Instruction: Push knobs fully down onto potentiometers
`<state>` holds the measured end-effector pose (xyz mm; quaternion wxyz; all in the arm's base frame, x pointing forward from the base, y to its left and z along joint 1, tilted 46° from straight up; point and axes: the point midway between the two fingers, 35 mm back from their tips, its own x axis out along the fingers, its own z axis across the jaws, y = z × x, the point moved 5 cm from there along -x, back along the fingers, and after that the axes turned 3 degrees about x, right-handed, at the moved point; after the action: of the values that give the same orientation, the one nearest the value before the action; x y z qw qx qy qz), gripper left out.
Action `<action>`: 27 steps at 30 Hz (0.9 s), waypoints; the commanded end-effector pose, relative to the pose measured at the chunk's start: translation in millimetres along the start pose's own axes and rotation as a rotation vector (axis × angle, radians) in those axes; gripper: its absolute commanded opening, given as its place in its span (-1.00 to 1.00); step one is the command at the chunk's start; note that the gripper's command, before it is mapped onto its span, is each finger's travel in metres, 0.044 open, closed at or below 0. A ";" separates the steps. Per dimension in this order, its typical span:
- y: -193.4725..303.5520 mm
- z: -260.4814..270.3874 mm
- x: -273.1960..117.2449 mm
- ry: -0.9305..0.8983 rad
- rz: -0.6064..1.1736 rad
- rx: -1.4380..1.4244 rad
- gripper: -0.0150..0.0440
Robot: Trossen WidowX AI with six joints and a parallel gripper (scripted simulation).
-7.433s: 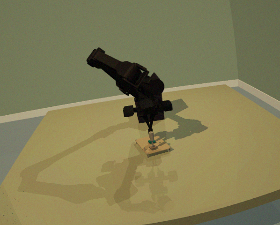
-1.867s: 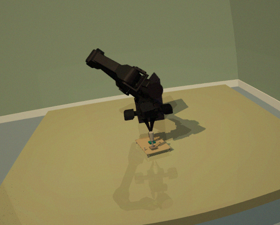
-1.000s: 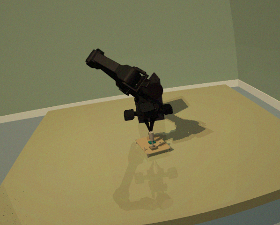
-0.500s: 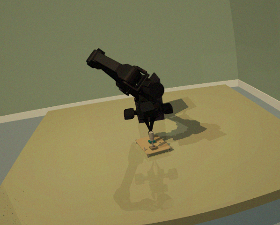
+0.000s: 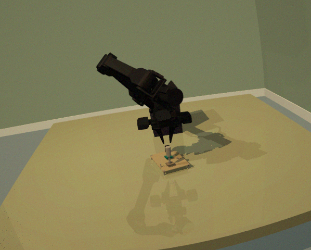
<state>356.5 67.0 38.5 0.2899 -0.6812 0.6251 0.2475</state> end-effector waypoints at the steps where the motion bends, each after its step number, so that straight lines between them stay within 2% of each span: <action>1: 0.3 -0.3 1.1 0.001 0.002 -0.001 0.13; 2: 0.3 -0.3 1.1 0.001 0.002 -0.001 0.22; 10: -40.6 2.6 -33.8 -0.015 0.000 -0.005 -0.49; 16: -61.4 0.7 -55.9 -0.006 0.000 0.011 -0.49; 21: -61.5 0.7 -37.6 -0.006 -0.001 0.012 -0.49; 27: -61.5 0.7 -35.7 -0.006 -0.001 0.012 -0.49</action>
<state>415.3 97.0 70.5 0.3008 -0.6772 0.6255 0.2443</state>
